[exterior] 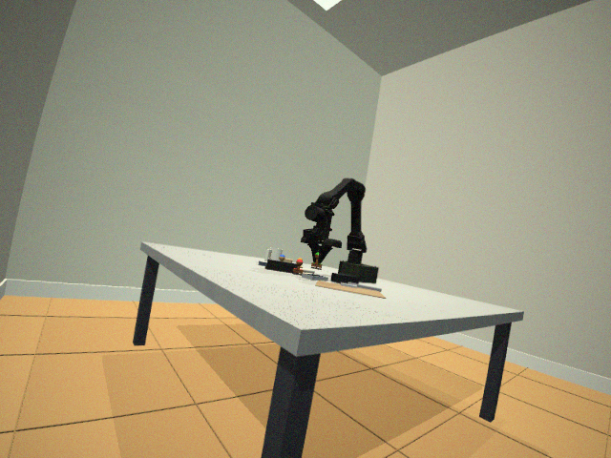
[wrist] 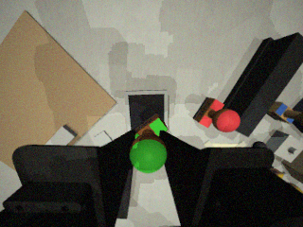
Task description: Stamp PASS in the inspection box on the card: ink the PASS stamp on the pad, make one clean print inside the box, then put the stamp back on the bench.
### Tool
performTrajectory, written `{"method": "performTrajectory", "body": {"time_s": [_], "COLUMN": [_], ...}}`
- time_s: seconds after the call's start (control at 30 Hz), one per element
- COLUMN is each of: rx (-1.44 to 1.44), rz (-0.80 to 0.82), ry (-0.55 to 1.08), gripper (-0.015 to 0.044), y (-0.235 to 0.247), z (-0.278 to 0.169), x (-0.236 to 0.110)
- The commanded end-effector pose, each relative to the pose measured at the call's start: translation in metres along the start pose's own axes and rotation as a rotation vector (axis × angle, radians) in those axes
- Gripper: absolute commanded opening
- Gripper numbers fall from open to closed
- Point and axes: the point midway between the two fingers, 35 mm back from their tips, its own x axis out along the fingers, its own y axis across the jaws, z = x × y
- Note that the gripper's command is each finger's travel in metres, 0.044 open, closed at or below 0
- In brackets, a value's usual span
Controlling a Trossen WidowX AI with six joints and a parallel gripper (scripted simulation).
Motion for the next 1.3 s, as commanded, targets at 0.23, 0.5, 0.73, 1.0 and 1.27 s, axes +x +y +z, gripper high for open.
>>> {"method": "performTrajectory", "body": {"time_s": [0.23, 0.5, 0.73, 1.0, 1.27], "rx": [-0.002, -0.001, -0.001, 0.000, 0.000], "rz": [0.003, 0.003, 0.003, 0.004, 0.004], "ry": [0.004, 0.004, 0.004, 0.004, 0.004], "gripper": [0.0000, 0.0000, 0.0000, 0.0000, 0.0000], "y": [0.000, 0.000, 0.000, 0.000, -0.001], "z": [-0.001, -0.002, -0.002, -0.003, -0.003], "x": [0.008, 0.013, 0.018, 0.023, 0.024]}}
